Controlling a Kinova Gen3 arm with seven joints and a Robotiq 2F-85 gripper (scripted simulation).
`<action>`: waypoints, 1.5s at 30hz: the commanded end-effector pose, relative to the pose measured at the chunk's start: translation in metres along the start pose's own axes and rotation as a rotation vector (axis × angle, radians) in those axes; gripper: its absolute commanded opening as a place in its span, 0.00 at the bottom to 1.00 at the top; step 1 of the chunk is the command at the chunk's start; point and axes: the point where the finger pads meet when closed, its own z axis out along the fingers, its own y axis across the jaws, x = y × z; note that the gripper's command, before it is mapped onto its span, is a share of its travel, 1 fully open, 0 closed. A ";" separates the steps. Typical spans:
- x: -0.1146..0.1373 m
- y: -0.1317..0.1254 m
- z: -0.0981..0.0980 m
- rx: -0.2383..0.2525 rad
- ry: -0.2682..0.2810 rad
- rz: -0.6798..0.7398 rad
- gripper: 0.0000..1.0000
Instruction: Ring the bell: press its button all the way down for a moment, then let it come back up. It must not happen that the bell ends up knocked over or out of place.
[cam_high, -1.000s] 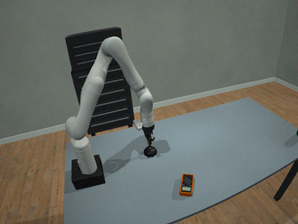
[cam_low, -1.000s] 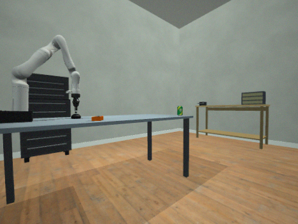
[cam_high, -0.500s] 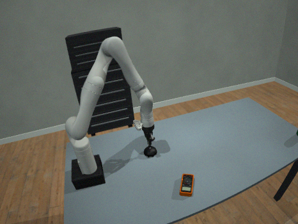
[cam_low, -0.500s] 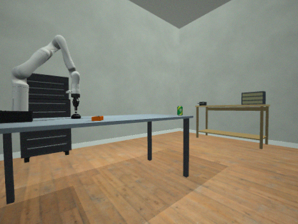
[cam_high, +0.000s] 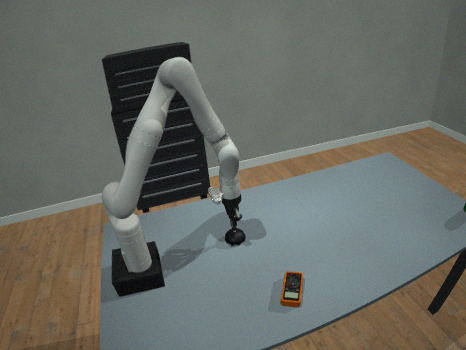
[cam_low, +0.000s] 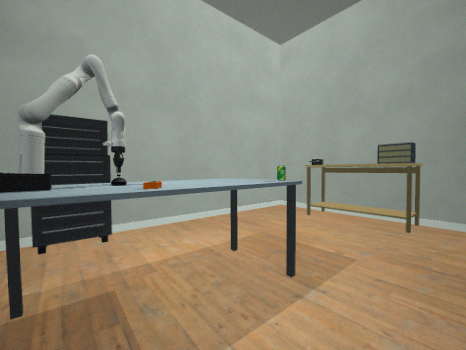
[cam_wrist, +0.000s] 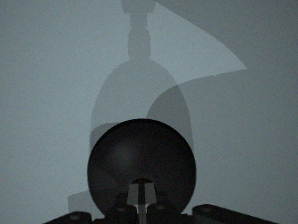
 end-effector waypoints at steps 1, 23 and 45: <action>0.000 -0.001 0.000 0.000 -0.003 -0.006 0.10; 0.000 -0.001 0.000 0.000 -0.003 -0.006 0.10; 0.001 -0.001 0.011 0.001 0.001 -0.002 0.10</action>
